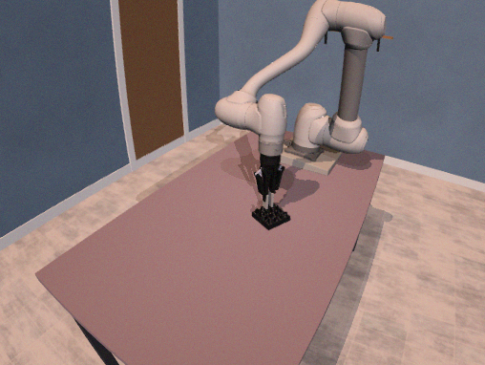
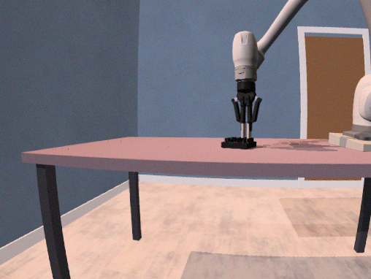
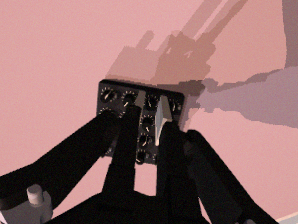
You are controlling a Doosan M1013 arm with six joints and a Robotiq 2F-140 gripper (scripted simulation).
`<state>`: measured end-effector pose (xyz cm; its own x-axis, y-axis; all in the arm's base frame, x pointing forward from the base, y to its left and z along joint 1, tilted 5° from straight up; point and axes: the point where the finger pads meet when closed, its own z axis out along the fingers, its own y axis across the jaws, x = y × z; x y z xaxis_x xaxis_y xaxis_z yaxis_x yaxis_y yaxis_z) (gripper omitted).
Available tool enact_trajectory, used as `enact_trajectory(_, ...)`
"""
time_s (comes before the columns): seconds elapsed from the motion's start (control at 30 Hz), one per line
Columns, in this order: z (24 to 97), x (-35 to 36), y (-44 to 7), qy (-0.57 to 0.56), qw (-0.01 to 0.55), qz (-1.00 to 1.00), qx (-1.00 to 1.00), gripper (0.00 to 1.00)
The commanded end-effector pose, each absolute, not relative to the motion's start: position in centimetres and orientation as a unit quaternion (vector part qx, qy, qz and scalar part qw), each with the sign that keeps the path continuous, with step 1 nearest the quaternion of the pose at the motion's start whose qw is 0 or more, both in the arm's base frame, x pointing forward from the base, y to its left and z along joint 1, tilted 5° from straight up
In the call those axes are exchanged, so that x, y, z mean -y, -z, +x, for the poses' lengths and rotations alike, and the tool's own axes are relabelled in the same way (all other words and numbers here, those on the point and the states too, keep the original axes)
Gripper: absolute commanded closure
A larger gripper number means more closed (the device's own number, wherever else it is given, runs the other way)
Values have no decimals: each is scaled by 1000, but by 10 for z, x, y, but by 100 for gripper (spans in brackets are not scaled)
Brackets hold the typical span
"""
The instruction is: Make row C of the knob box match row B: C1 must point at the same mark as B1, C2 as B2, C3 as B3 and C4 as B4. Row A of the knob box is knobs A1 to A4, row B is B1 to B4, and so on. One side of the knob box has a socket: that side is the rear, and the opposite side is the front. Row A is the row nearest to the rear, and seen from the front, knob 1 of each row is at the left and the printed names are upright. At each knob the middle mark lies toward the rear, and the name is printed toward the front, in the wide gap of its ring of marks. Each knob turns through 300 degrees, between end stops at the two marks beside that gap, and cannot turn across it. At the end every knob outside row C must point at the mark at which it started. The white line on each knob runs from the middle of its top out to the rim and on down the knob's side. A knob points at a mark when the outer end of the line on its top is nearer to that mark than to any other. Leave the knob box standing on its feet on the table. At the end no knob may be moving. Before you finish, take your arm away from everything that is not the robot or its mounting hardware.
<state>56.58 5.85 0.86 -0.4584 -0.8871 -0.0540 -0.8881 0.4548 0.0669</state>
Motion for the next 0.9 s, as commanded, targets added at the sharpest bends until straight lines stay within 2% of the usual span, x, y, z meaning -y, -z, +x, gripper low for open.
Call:
enact_trajectory(0.0, 566, -58, -9, -43, 6, -520, -853, 88)
enact_trajectory(0.73, 566, -58, -9, -43, 6, -520, -853, 88)
enact_trajectory(0.77, 566, -58, -9, -43, 6, -520, -853, 95)
enact_trajectory(0.87, 566, -58, -9, -43, 6, -520, -853, 95)
